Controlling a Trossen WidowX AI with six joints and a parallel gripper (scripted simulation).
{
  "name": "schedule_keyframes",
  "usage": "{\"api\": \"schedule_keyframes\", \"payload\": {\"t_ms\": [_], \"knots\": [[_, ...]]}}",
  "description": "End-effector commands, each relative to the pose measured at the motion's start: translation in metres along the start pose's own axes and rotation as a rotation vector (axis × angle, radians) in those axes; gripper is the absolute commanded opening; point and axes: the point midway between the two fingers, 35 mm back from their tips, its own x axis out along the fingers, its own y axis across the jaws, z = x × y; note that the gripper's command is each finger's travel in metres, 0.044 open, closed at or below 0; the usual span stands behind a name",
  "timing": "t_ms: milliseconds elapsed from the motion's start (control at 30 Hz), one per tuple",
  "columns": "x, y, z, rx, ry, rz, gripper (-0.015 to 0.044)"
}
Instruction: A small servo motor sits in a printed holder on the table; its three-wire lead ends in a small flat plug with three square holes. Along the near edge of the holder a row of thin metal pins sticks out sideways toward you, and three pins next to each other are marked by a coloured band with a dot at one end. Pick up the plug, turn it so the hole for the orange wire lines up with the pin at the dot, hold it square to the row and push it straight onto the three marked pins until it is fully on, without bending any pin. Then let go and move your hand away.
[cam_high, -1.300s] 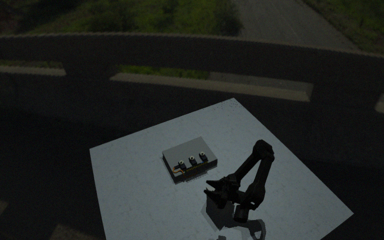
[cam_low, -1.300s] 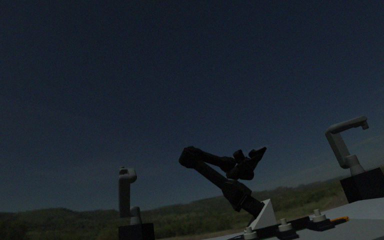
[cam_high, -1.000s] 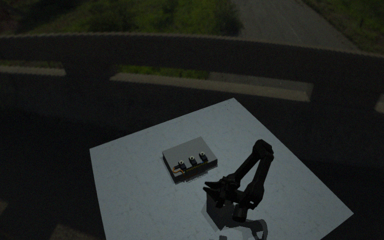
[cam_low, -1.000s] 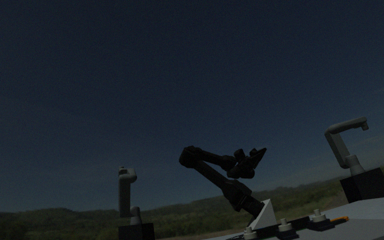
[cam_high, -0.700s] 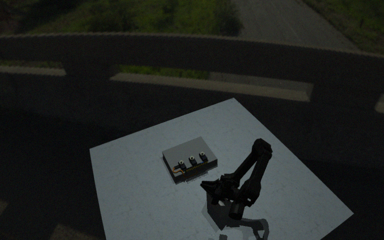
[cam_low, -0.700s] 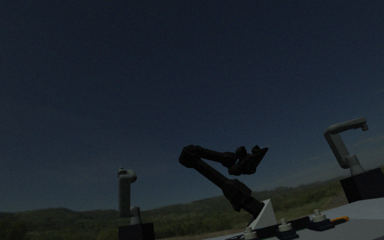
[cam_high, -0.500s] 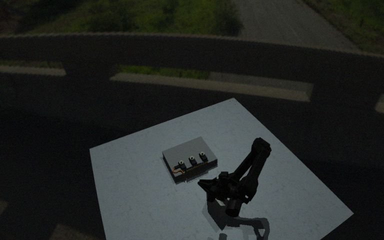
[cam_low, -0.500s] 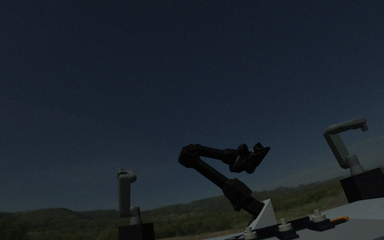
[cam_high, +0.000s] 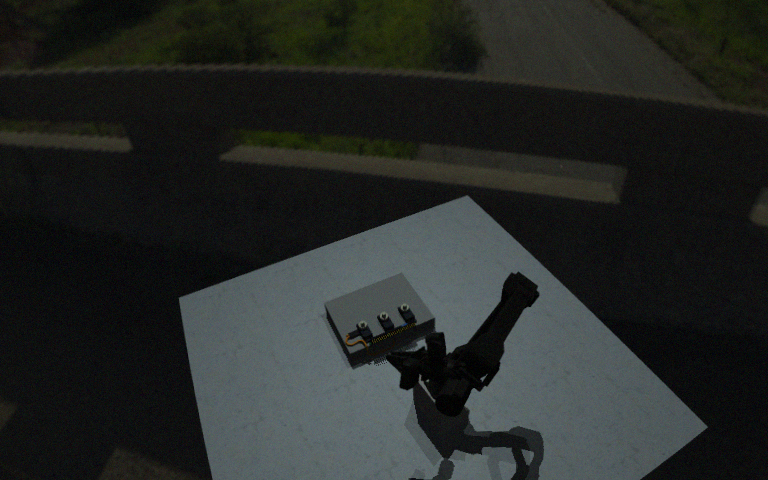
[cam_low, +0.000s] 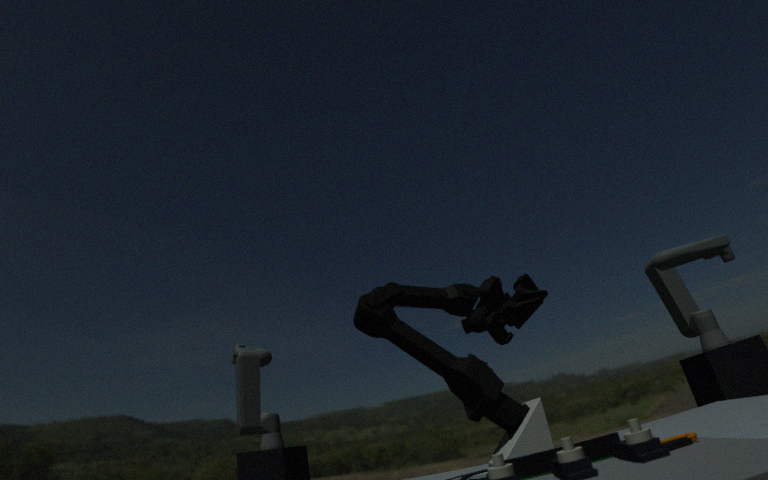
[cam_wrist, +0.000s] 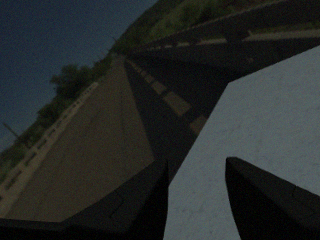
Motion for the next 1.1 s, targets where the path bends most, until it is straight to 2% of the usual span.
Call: {"api": "schedule_keyframes", "payload": {"t_ms": [0,1067], "knots": [[0.004,-0.002,0.003,0.019,0.024,-0.016,0.0115],[0.063,-0.034,0.024,0.229,0.224,-0.21,0.0115]]}}
